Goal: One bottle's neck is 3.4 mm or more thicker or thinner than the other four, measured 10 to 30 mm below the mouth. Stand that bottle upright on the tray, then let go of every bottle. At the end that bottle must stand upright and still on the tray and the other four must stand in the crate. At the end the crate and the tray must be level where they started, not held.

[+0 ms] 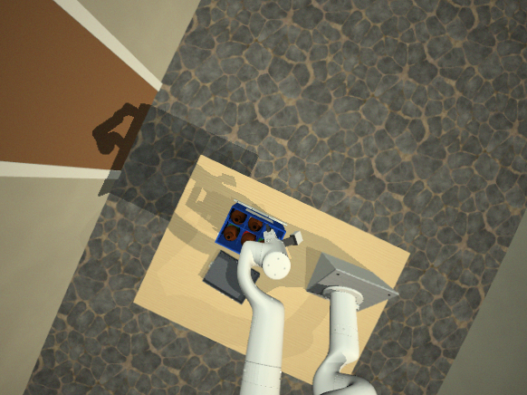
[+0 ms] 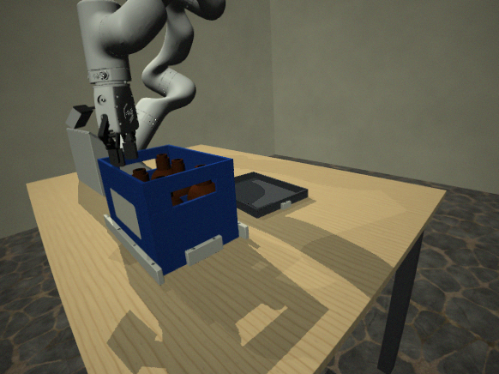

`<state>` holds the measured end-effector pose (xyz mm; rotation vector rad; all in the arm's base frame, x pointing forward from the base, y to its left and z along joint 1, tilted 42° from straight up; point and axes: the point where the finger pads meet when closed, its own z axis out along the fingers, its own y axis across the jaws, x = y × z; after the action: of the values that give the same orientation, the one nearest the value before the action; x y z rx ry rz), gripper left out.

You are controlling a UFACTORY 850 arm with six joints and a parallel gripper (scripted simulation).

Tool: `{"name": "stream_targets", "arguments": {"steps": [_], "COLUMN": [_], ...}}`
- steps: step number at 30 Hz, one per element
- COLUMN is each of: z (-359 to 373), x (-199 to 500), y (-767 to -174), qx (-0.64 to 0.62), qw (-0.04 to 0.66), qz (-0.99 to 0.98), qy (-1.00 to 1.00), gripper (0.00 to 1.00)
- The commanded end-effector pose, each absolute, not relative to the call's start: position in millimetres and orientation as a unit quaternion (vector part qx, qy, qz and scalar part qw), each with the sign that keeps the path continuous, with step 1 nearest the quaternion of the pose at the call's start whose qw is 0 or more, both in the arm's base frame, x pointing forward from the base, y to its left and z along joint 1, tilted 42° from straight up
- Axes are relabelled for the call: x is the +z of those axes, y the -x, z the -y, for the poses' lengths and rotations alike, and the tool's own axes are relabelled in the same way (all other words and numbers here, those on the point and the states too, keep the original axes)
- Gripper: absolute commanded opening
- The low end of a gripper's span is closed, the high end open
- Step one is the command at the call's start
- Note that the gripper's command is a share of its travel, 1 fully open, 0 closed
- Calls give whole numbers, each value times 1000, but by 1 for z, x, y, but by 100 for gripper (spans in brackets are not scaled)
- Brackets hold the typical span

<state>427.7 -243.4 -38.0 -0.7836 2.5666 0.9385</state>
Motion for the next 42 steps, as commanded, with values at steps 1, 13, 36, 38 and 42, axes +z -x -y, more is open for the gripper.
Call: {"name": "stream_targets", "arguments": {"steps": [1,13,36,38,42], "z": [252,275,286,286,286], "x": [-28,-4,9,9,9], "y": [-427,-424,-423,-423,-423], "qx": [326,326,326,326,326], "qw": [149,149,149,149,149], "qz": [-893,-893,-893,-893,-893], "qy": [273,273,273,273,273], "gripper": [65,65,0,0,0]}}
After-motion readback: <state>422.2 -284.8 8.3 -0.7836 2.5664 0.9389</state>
